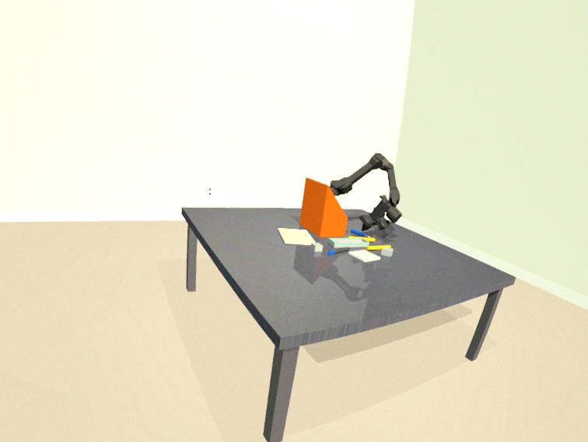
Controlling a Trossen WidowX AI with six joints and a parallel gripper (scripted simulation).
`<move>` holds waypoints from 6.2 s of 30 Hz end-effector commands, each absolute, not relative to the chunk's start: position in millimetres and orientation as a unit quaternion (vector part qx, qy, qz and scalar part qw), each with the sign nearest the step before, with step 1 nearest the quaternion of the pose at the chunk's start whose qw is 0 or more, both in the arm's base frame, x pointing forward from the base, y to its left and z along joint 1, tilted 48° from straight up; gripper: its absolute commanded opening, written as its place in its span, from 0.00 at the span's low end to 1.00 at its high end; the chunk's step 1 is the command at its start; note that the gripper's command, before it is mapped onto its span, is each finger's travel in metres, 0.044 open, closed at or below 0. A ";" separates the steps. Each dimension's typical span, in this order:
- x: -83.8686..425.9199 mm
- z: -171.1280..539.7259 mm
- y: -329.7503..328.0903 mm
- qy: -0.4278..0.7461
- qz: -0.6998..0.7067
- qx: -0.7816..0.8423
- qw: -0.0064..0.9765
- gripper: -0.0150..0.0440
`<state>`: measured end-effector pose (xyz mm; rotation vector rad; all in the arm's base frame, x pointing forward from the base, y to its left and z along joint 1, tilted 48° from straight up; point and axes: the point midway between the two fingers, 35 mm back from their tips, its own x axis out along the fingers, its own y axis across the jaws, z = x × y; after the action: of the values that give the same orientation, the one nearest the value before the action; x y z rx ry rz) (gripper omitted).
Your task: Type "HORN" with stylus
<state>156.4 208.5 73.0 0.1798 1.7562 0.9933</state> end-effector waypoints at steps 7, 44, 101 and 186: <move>155.0 66.5 214.8 0.738 0.415 0.079 0.526 0.51; 157.2 69.6 210.9 0.736 0.415 0.075 0.529 0.25; 160.3 80.6 191.2 0.754 0.076 0.590 0.279 0.25; 153.0 92.2 177.8 0.749 0.023 0.638 0.178 0.51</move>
<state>153.4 192.2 65.4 1.7860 2.1306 0.0102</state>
